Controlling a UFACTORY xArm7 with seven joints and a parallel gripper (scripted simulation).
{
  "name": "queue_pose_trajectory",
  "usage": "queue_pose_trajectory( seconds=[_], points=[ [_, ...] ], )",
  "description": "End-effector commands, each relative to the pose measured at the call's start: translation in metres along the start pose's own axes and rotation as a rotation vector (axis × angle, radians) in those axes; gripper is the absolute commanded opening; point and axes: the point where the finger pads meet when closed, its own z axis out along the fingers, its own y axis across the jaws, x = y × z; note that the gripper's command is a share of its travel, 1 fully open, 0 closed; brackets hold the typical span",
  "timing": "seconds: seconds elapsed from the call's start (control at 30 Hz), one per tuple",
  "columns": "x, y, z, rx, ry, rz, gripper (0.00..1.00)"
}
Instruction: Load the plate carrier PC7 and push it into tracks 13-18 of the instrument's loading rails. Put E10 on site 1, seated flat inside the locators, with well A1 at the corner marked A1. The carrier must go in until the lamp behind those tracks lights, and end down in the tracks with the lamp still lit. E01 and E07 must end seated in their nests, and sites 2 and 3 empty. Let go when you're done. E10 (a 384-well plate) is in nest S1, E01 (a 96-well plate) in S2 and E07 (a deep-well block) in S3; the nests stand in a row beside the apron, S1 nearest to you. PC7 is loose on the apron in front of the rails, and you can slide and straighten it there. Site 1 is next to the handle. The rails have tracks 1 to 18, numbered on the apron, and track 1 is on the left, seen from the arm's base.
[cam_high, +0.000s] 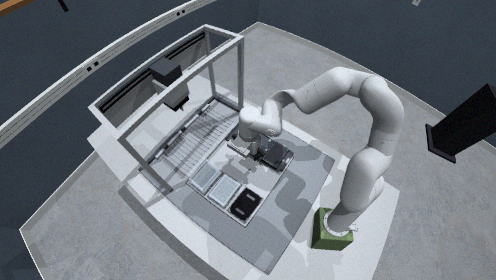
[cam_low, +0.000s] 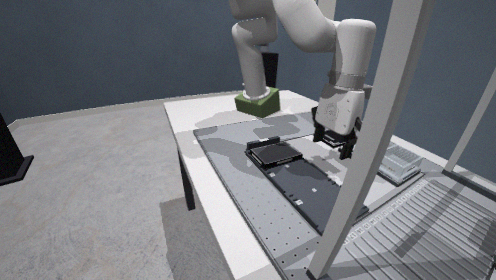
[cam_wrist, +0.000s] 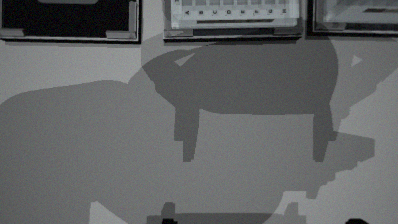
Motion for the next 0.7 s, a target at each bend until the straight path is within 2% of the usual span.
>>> queue_pose_trajectory(
  seconds=[0.0,0.67],
  points=[
    [0.000,0.002,-0.011,-0.005,0.000,0.000,1.00],
    [0.000,0.002,-0.037,-0.005,0.000,0.000,1.00]
  ],
)
